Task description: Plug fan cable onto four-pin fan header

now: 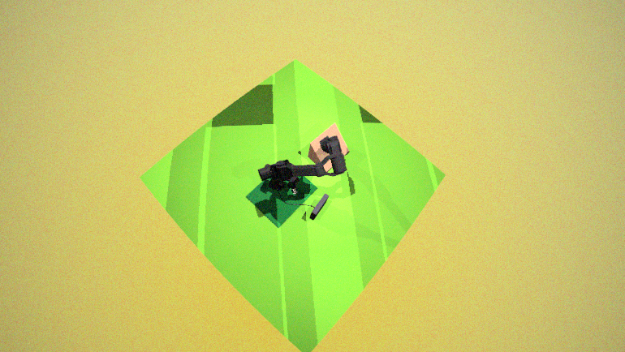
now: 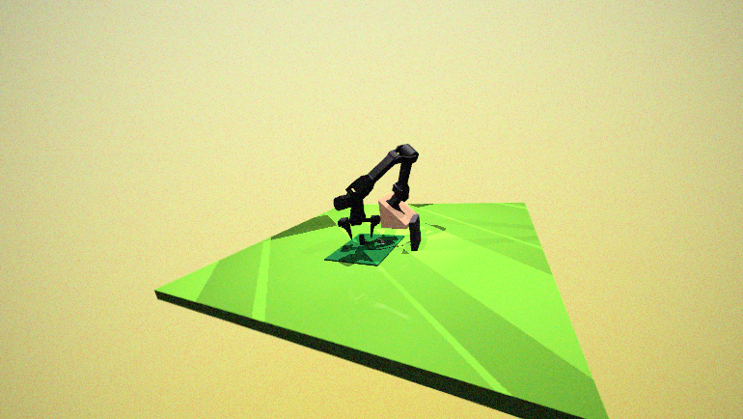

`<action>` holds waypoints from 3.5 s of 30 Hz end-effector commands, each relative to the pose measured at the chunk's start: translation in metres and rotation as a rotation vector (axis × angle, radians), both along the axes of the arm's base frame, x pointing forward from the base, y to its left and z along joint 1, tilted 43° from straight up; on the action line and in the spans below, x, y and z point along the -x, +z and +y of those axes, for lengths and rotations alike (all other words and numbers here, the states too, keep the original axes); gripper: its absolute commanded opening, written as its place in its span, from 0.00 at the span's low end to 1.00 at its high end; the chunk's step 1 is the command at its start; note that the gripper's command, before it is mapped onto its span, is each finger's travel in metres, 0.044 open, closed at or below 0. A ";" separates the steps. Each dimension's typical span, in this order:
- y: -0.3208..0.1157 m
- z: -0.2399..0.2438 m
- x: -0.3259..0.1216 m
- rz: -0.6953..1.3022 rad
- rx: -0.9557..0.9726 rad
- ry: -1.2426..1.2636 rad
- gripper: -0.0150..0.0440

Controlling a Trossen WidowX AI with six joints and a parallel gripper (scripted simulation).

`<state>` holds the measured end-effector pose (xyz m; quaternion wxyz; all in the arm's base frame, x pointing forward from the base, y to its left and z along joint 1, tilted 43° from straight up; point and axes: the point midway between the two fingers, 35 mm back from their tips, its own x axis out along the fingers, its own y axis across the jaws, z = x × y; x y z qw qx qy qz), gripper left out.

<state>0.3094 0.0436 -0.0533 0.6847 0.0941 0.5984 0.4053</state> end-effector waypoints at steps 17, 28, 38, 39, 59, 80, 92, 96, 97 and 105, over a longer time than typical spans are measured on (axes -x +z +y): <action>-0.007 0.007 0.002 0.005 -0.002 0.002 0.64; -0.007 0.007 0.002 0.005 -0.002 0.002 0.25; 0.029 -0.028 0.000 0.012 -0.006 -0.002 0.25; 0.029 -0.028 0.000 0.012 -0.006 -0.002 0.25; 0.066 0.013 0.017 -0.390 -0.034 0.443 0.25; 0.083 0.035 0.031 -0.608 -0.055 0.683 0.25; 0.082 0.029 0.033 -0.611 -0.055 0.687 0.25; 0.081 0.029 0.033 -0.611 -0.055 0.686 0.25; 0.081 0.029 0.033 -0.611 -0.055 0.686 0.25; 0.071 0.037 0.034 -0.609 -0.055 0.685 0.25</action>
